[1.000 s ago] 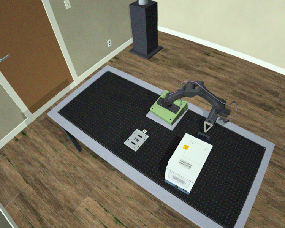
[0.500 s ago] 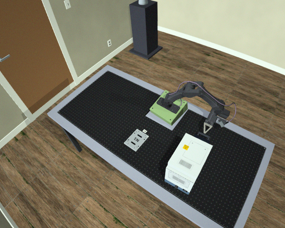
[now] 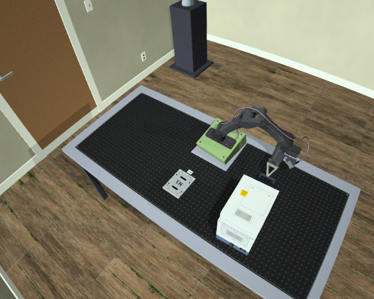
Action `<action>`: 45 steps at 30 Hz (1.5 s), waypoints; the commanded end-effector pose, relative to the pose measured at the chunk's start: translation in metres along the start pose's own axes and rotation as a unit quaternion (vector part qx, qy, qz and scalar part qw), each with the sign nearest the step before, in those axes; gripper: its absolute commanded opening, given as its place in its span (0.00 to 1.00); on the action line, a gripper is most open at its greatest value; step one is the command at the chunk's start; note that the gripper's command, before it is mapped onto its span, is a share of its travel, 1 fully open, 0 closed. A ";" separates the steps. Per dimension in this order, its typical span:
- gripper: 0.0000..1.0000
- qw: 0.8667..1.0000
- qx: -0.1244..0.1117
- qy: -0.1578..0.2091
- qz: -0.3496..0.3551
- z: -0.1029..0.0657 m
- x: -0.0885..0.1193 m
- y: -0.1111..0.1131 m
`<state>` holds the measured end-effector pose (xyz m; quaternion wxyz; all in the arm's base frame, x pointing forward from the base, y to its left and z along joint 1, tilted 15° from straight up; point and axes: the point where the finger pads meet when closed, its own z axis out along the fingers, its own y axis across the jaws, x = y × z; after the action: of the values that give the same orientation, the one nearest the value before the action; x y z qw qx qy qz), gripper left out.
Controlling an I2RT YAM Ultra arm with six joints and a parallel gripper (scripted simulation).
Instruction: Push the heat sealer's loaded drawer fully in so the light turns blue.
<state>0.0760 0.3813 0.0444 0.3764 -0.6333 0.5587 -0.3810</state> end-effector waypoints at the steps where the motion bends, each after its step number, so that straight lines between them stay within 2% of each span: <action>1: 0.30 1.000 0.006 -0.014 0.014 -0.003 -0.003 -0.008; 22: 0.30 1.000 0.007 -0.010 0.015 0.013 -0.002 -0.010; 26: 0.30 1.000 0.007 -0.018 0.015 0.007 -0.005 -0.009; 45: 0.30 1.000 0.007 -0.017 0.018 0.007 -0.005 -0.008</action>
<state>0.0875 0.3844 0.0381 0.3799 -0.6332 0.5595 -0.3766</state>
